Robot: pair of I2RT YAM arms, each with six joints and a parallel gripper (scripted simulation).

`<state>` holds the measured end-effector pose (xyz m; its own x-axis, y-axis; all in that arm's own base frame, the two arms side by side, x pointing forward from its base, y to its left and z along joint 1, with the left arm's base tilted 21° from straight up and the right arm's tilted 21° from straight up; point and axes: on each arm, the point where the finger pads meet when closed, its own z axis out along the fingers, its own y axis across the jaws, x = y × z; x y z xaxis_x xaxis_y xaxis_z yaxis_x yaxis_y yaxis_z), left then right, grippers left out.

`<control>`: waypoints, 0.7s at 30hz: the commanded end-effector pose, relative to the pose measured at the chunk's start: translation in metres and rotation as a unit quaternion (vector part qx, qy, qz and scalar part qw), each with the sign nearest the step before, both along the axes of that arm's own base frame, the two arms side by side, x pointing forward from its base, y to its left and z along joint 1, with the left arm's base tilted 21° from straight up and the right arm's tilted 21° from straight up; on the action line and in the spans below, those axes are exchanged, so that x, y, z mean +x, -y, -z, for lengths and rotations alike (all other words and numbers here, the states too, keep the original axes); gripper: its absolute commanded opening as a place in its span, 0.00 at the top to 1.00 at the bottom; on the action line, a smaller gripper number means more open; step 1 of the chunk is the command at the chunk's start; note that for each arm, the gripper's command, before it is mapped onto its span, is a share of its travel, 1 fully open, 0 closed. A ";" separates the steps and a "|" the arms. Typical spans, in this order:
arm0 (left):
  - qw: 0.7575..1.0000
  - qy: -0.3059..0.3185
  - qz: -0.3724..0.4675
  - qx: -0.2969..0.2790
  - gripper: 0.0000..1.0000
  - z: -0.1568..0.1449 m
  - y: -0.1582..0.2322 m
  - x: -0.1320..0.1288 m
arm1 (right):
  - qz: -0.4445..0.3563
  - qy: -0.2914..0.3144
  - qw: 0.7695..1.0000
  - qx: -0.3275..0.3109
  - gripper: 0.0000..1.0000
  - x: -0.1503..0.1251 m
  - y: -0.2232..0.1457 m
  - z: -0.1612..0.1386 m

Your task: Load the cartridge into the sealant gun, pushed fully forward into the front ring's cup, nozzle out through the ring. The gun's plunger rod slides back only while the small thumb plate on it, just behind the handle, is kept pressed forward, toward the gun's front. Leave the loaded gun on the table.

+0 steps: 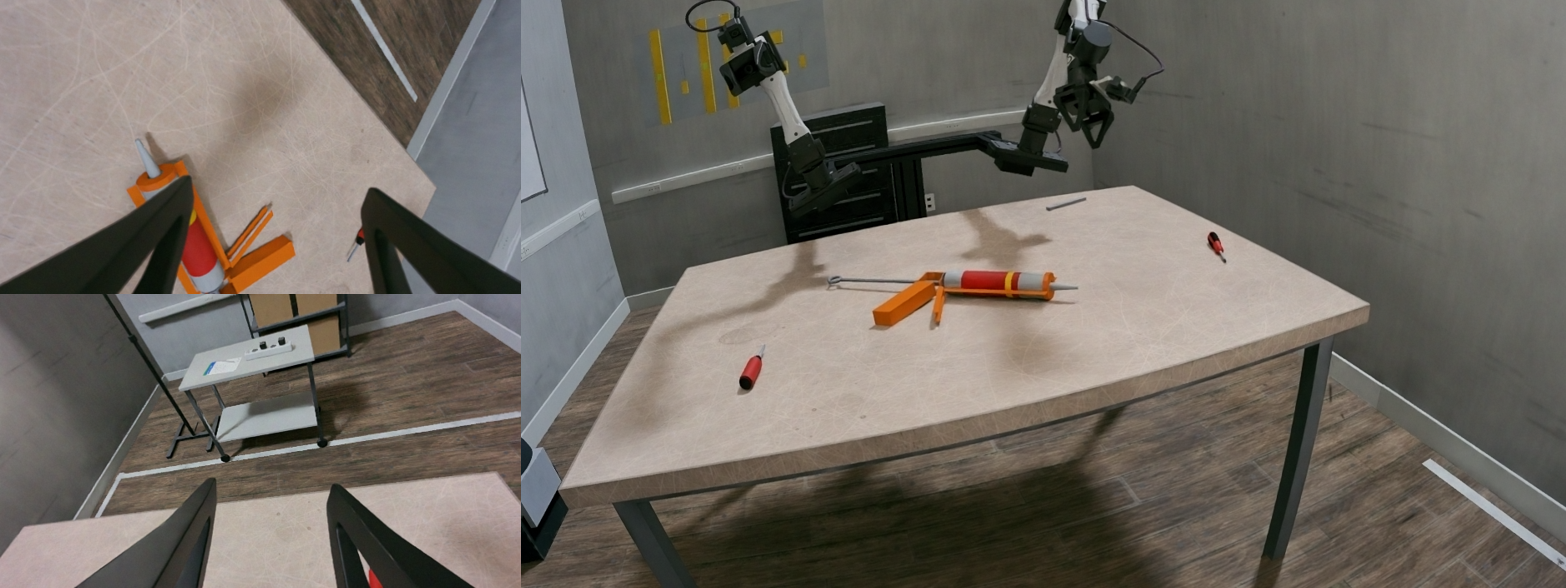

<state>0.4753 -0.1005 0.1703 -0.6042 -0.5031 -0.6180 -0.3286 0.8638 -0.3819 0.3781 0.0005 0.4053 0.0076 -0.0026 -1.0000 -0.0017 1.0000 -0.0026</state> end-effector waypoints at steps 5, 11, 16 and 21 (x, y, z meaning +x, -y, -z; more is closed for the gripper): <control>0.994 0.098 0.049 0.030 0.28 -0.060 -0.020 -0.003 | 0.001 0.013 1.000 0.002 0.49 -0.004 0.001 -0.008; 0.985 0.150 0.068 0.056 0.28 -0.093 -0.034 -0.011 | 0.004 0.002 1.000 0.003 0.49 -0.003 0.003 0.001; 0.976 0.186 0.078 0.081 0.28 -0.117 -0.045 -0.020 | 0.002 0.031 1.000 0.003 0.49 -0.007 0.001 -0.024; 0.960 0.240 0.087 0.118 0.28 -0.150 -0.060 -0.034 | 0.003 0.028 1.000 0.003 0.49 -0.004 0.002 -0.022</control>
